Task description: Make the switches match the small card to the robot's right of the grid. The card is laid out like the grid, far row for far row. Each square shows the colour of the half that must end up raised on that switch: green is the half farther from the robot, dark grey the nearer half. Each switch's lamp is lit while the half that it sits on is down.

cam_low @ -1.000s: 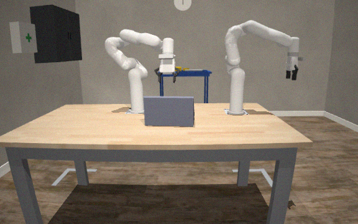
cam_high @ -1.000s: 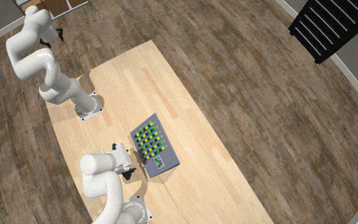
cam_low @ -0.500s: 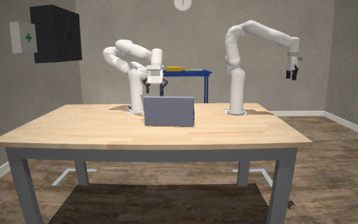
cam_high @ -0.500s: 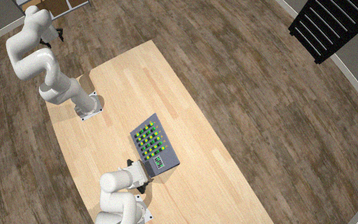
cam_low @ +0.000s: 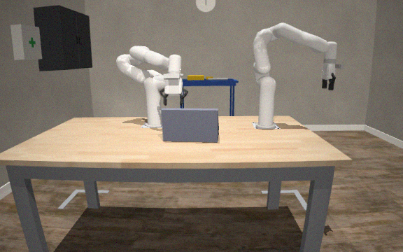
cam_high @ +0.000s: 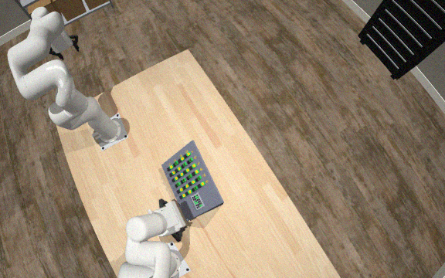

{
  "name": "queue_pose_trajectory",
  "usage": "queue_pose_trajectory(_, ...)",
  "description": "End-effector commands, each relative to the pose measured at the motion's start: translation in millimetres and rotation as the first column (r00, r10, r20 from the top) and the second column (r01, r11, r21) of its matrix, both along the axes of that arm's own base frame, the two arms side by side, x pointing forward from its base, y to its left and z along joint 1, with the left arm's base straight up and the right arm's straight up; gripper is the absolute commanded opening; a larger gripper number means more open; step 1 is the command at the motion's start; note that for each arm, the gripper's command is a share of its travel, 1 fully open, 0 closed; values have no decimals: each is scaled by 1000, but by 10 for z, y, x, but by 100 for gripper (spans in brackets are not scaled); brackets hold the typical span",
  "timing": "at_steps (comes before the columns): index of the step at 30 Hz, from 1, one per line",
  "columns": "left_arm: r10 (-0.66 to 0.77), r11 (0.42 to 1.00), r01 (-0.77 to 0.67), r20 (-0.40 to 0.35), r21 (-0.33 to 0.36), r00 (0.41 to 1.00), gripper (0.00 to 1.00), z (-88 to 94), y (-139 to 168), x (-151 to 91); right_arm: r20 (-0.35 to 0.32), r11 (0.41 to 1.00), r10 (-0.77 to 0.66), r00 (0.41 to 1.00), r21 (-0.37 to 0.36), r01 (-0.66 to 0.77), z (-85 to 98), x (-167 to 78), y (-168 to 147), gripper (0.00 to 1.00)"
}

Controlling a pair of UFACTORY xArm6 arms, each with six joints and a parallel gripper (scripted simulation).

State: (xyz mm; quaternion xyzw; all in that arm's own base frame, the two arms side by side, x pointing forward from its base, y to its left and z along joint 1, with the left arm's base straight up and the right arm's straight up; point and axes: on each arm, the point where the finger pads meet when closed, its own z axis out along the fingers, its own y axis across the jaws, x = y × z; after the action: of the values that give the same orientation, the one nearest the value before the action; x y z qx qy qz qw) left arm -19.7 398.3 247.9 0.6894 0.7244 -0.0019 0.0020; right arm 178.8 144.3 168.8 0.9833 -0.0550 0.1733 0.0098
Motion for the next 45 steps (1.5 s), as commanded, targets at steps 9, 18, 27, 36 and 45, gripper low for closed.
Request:
queue_pose_trajectory(9,0,1000,0,0,6,1000,100,21,12,-1,2,1000,0,1000,3,0,14,5,7,100)
queue_pose_trajectory(18,0,1000,0,0,6,1000,100,21,12,-1,2,1000,0,1000,3,0,14,5,7,100)
queue_pose_trajectory(27,0,1000,0,0,6,1000,100,21,12,-1,2,1000,0,1000,3,0,14,5,7,100)
queue_pose_trajectory(36,0,1000,0,0,6,1000,100,21,12,-1,2,1000,0,1000,3,0,14,5,7,100)
queue_pose_trajectory(45,0,1000,0,0,6,1000,100,21,12,-1,2,1000,-1,1000,3,1,15,6,7,0)
